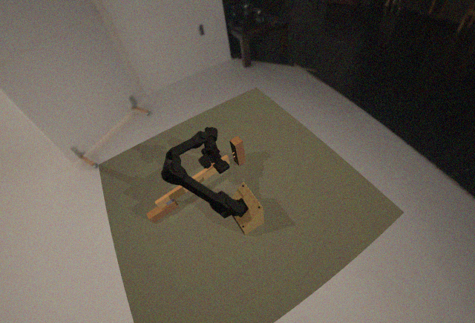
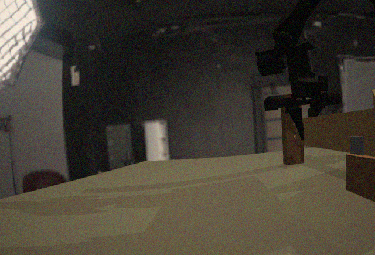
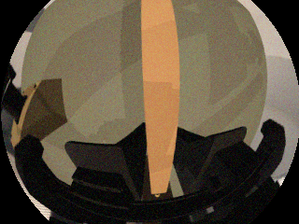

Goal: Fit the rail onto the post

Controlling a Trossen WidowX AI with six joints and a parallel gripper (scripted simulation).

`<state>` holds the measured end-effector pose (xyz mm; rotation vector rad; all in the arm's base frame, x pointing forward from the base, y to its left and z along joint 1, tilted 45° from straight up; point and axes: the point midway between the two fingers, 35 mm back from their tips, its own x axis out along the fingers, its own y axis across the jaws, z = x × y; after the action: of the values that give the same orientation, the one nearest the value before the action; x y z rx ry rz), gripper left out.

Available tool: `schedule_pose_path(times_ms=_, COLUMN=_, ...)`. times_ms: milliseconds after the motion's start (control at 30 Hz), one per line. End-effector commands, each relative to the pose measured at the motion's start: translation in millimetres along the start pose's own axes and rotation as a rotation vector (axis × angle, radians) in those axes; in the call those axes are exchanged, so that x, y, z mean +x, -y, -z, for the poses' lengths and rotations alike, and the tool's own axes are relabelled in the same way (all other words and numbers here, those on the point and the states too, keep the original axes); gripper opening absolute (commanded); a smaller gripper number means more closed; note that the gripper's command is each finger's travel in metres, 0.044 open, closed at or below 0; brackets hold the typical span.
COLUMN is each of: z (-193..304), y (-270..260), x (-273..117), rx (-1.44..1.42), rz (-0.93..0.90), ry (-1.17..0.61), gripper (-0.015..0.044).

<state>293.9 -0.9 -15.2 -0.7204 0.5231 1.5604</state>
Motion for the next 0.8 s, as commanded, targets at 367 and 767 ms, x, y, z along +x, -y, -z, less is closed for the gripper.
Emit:
schedule_pose_path(times_ms=367, z=6.9, y=2.5, x=-4.1, rx=-0.003, rz=0.011, ry=-0.007, gripper=0.0000)
schedule_pose_path(times_ms=767, z=10.5, y=2.4, x=-4.7, rx=-0.003, rz=0.011, ry=-0.007, gripper=0.0000)
